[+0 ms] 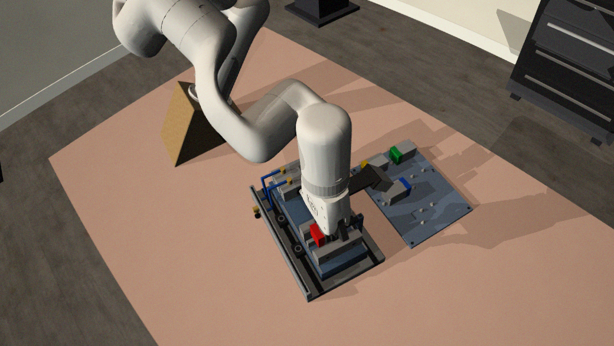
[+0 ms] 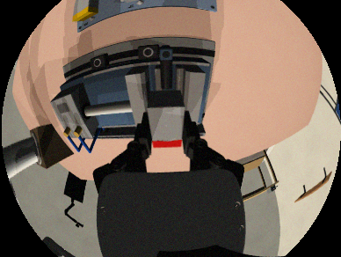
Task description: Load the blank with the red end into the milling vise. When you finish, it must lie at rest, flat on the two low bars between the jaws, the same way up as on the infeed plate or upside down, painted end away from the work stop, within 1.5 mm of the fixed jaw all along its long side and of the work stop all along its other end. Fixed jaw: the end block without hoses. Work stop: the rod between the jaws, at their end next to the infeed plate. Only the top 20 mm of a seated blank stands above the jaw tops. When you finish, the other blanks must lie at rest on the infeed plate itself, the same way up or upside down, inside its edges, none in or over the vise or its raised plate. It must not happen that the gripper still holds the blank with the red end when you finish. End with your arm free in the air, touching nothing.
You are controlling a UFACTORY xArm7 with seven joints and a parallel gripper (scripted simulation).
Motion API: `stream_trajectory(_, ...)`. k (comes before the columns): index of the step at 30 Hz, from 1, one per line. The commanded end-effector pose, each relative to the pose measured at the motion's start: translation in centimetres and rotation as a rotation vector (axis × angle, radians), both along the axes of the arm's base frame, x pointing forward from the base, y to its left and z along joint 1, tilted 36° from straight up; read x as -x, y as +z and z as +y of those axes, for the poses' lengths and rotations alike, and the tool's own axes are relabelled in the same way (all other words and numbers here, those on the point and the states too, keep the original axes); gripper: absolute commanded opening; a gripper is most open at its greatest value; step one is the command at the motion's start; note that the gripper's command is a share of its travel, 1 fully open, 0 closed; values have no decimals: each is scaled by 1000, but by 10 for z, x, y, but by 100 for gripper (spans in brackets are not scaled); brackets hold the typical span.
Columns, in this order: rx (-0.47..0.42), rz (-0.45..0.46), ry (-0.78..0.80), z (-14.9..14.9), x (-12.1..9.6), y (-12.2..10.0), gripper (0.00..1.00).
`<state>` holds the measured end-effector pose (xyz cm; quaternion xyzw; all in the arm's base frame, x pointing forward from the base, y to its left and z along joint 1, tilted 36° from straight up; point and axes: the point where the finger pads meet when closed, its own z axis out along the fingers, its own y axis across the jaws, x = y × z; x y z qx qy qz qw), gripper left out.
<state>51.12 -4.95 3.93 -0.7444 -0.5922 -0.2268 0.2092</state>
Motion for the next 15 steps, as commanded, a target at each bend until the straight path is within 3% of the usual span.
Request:
stream_trajectory(1, 1, -3, -3, -1, -1, 1, 0)
stream_trajectory(15, 1, -3, -3, 0, -2, 0, 0)
